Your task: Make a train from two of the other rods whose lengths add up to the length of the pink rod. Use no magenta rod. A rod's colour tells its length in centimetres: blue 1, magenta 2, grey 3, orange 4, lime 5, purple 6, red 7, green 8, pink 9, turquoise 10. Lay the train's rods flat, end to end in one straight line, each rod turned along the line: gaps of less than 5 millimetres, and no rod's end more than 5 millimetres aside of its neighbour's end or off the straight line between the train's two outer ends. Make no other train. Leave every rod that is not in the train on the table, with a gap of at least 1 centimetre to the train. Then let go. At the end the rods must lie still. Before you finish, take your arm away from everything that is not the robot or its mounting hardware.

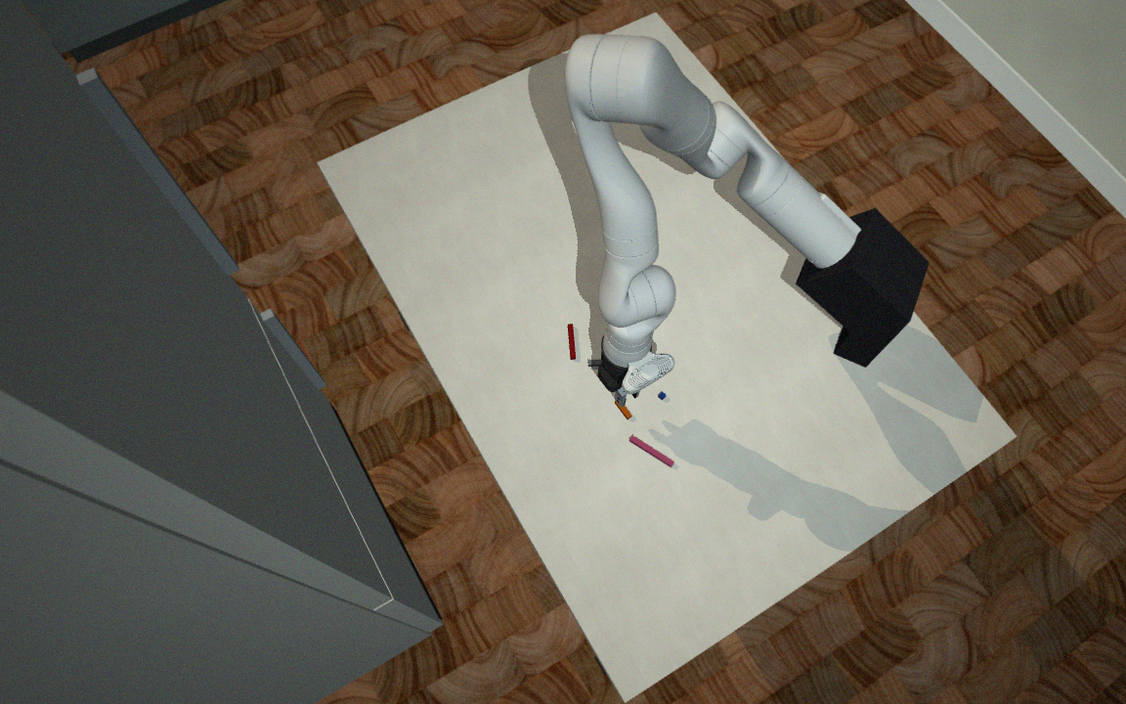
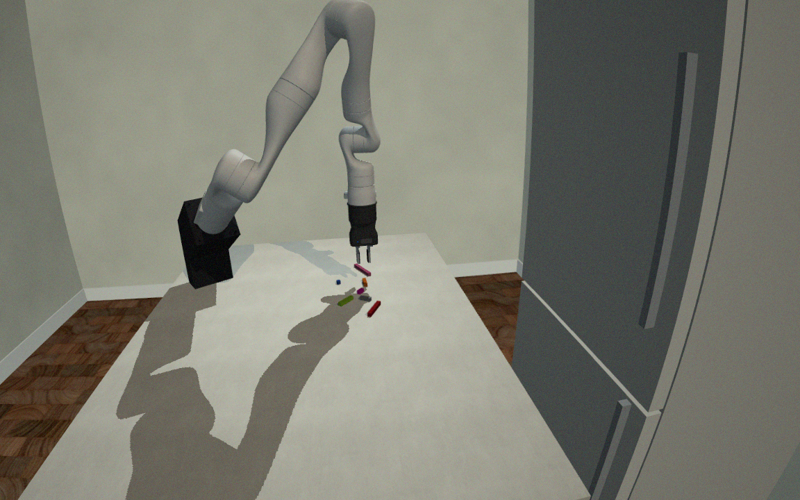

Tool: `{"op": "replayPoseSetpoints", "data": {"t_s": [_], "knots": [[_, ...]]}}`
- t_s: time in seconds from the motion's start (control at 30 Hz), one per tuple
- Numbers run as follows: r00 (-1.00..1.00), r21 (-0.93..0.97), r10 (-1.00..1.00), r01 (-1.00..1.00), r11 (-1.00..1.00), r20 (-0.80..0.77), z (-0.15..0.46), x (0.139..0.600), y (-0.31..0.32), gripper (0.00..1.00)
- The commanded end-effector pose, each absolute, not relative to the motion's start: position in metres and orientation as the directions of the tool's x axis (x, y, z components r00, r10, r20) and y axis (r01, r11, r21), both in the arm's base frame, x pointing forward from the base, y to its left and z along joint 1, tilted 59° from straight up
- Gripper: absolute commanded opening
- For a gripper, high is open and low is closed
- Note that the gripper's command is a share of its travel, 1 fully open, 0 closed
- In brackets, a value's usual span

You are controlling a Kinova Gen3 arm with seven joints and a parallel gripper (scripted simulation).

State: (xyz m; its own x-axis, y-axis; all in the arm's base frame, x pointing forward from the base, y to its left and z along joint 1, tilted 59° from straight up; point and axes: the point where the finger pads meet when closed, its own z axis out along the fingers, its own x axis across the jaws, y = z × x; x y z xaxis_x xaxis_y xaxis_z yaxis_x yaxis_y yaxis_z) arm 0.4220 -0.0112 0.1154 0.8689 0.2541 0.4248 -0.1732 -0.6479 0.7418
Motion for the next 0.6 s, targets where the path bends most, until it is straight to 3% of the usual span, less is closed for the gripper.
{"op": "replayPoseSetpoints", "data": {"t_s": [0.0,0.57], "knots": [[0.869,0.742,0.255,-0.173,-0.647,0.425,0.115,0.422,-0.012,0.54],[0.869,0.742,0.255,-0.173,-0.647,0.425,0.106,0.43,-0.024,0.54]]}}
